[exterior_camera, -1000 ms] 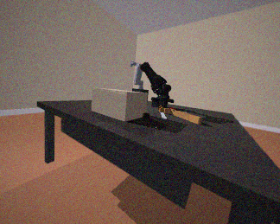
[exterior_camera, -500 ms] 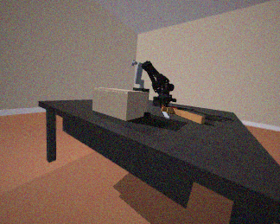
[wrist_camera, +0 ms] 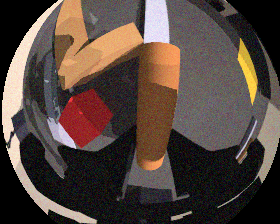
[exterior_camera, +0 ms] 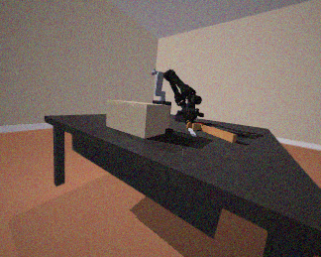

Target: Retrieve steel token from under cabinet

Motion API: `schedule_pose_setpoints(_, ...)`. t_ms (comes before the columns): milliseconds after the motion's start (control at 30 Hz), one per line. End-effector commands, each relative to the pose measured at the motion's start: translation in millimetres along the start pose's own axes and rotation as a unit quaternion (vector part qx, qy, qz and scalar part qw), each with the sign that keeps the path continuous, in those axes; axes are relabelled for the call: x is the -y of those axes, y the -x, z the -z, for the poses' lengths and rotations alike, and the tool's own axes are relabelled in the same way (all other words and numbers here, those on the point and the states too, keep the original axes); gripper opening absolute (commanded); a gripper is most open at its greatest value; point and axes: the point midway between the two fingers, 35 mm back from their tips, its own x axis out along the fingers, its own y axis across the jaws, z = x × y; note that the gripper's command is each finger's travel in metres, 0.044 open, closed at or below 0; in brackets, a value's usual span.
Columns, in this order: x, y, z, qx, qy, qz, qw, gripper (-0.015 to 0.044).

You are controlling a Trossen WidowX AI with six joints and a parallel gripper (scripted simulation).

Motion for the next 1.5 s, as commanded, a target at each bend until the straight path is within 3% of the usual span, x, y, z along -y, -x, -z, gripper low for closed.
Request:
schedule_pose_setpoints(0, -8.0, 0.5, -4.1, 0.002, 0.004, -0.004, 1.0, 0.0)
schedule_pose_setpoints(1467, -39.2, 1.5, -19.6, 0.003, 0.003, -0.006, 1.0, 0.0)
